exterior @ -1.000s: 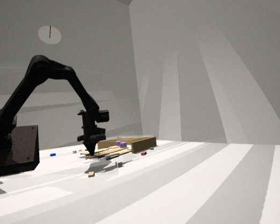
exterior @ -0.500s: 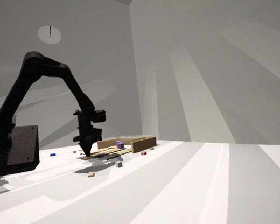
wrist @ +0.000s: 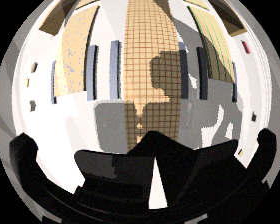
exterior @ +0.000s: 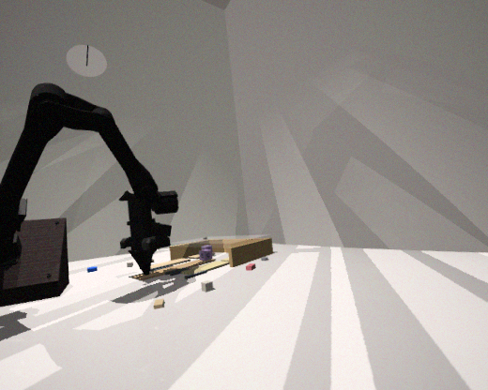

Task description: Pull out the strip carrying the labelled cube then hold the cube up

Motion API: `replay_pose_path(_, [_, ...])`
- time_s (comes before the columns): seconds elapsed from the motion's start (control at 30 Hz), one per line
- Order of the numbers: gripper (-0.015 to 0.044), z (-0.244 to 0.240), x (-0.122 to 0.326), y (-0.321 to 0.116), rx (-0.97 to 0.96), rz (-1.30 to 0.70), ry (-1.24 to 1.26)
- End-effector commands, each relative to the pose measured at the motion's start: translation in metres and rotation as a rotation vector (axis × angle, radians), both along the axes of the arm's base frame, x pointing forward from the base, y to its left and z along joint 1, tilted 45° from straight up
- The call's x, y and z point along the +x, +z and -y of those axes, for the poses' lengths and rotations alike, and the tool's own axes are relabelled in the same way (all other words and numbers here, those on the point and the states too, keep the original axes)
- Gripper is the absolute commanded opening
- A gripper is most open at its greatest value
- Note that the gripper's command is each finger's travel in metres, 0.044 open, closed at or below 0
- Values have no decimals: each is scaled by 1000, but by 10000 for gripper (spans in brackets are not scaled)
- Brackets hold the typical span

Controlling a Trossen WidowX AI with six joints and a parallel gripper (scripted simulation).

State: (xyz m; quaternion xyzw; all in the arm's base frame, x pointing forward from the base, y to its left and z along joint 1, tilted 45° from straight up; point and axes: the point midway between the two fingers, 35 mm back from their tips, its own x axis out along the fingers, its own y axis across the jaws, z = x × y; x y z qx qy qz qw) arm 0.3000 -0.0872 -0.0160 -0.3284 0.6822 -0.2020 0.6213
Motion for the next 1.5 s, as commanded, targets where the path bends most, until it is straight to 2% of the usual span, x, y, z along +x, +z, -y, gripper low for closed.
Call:
replay_pose_path(0.0, [0,6,-16,-3,-7,-31,-9])
replay_pose_path(1.47, [0,13,-74,7,-8,-35,-9])
